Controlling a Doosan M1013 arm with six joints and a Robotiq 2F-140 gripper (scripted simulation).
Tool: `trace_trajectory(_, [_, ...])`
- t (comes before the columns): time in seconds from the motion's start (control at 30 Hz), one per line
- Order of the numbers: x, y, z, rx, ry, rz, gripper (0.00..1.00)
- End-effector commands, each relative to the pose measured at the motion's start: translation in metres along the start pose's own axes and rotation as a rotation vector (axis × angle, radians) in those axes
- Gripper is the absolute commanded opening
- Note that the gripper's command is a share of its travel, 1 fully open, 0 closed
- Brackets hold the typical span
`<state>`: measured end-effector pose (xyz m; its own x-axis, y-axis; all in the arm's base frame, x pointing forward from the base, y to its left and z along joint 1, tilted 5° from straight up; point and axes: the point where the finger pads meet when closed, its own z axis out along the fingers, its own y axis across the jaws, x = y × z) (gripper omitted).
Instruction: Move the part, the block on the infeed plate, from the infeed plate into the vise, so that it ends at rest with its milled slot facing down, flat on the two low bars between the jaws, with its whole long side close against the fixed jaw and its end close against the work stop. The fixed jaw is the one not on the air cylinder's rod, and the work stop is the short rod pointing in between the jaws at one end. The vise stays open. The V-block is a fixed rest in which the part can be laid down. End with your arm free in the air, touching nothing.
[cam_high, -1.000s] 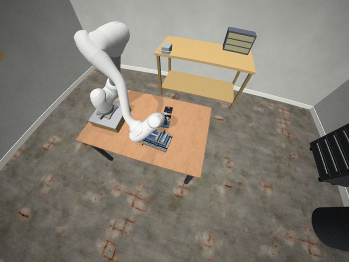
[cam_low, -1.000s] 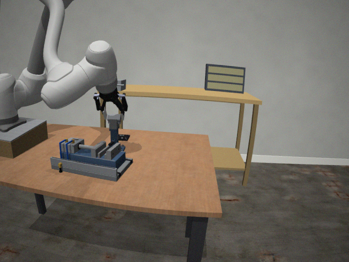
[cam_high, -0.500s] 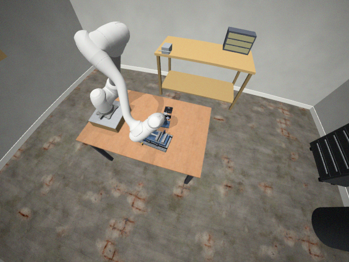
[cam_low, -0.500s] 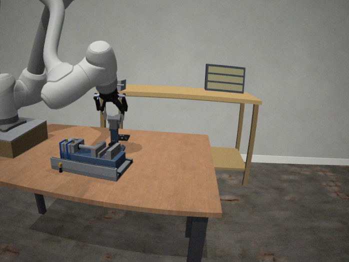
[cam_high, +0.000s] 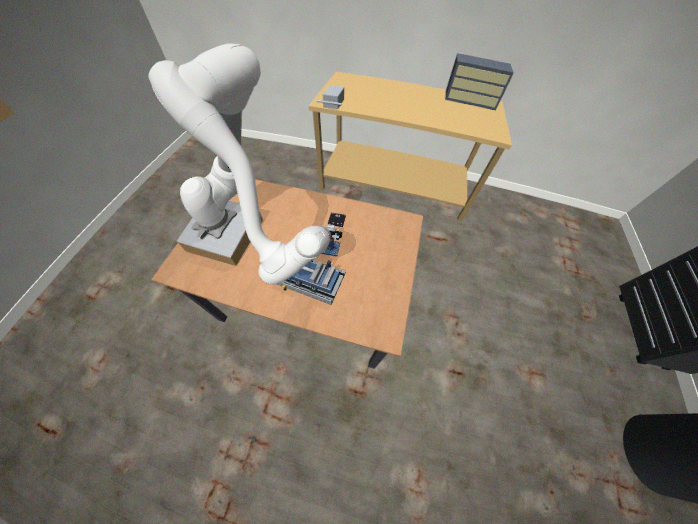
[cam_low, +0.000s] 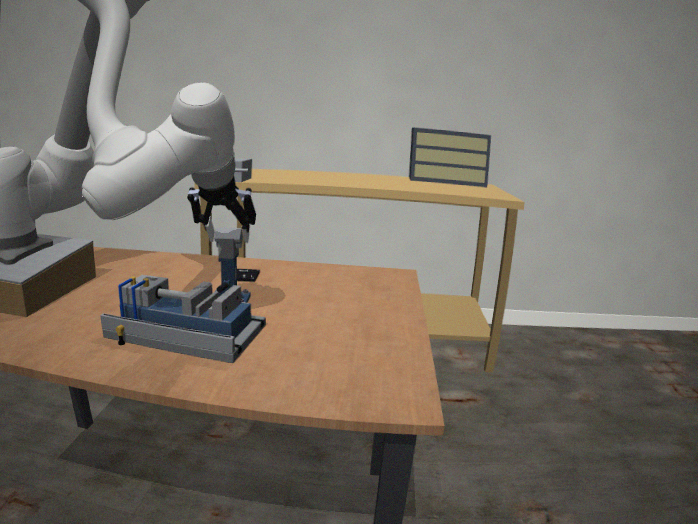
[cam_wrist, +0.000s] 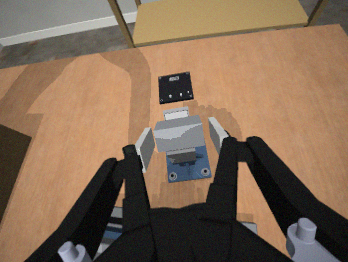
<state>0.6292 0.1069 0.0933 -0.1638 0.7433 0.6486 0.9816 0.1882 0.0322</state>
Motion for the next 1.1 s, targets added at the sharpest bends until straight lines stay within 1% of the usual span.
trace_trajectory(0.0, [-0.0008, -0.002, 0.0022, 0.001, -0.012, 0.0, 0.51])
trace_trajectory(0.2, [-0.0005, -0.002, 0.0022, 0.001, -0.027, 0.0, 0.51])
trace_trajectory(0.67, [0.0015, -0.002, 0.0023, 0.001, -0.101, 0.0, 0.51])
trace_trajectory(0.73, [0.0015, -0.002, 0.0023, 0.001, -0.101, 0.0, 0.51])
trace_trajectory(1.07, [0.0033, -0.002, 0.0026, 0.001, -0.174, 0.0, 0.51])
